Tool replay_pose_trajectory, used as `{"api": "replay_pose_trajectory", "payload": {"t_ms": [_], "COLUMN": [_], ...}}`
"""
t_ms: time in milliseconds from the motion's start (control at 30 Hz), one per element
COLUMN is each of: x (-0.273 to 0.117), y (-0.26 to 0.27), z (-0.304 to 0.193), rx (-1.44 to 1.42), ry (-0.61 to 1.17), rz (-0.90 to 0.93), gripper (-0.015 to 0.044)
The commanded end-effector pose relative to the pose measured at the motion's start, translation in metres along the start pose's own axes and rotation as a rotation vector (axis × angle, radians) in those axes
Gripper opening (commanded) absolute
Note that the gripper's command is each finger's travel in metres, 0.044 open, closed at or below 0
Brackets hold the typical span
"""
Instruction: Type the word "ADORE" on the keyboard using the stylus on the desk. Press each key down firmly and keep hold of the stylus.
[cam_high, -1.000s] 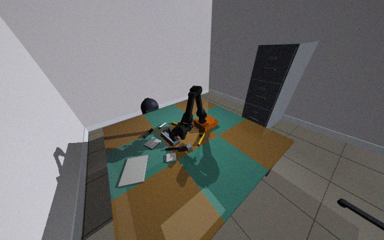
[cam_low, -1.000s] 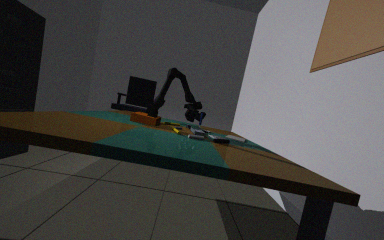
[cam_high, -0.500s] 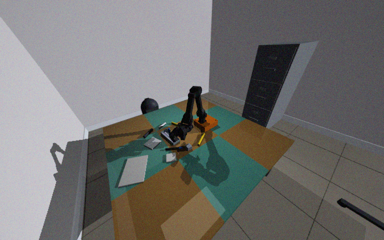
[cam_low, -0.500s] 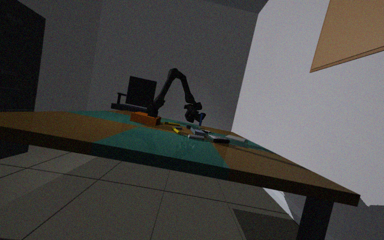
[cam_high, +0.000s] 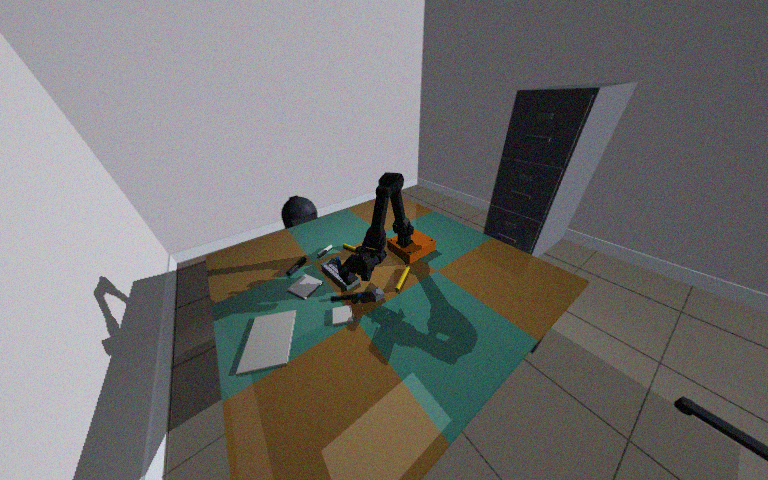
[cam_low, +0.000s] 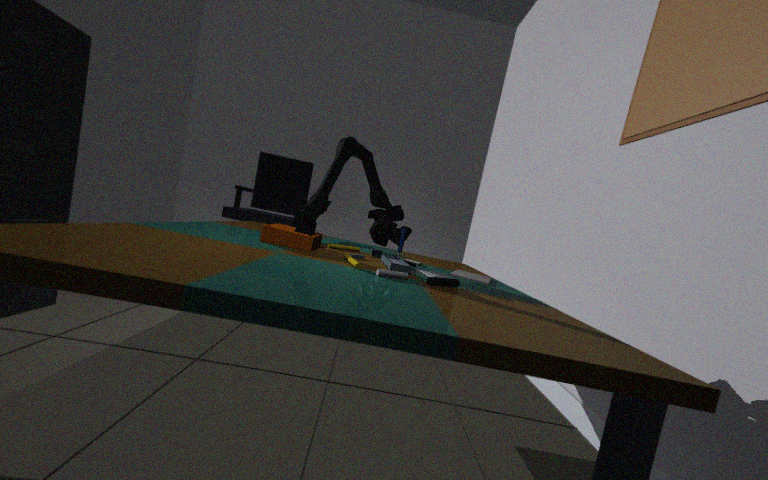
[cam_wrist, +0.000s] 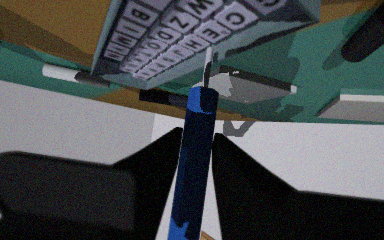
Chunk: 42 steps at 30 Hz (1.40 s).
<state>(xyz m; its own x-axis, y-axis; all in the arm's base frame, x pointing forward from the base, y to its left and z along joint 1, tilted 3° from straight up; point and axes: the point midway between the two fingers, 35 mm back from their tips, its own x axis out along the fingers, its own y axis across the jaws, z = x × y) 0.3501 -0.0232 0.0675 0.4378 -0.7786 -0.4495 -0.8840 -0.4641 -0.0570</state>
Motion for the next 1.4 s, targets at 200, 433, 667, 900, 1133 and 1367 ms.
{"api": "replay_pose_trajectory", "payload": {"t_ms": [200, 433, 667, 900, 1133, 1367], "x": [0.0019, 0.0024, 0.0033, 0.0043, 0.0054, 0.0068], "y": [0.0000, 0.0001, 0.0001, 0.0001, 0.0001, 0.0002], "z": [0.0040, 0.0049, 0.0065, 0.0082, 0.0102, 0.0126], "rx": [-0.003, -0.003, -0.003, -0.003, -0.003, -0.003], "ry": [-0.003, -0.003, -0.003, -0.003, -0.003, -0.003], "rz": [0.001, 0.001, 0.001, 0.001, 0.001, 0.001], "gripper": [0.0081, 0.0081, 0.0081, 0.0081, 0.0081, 0.0081]}}
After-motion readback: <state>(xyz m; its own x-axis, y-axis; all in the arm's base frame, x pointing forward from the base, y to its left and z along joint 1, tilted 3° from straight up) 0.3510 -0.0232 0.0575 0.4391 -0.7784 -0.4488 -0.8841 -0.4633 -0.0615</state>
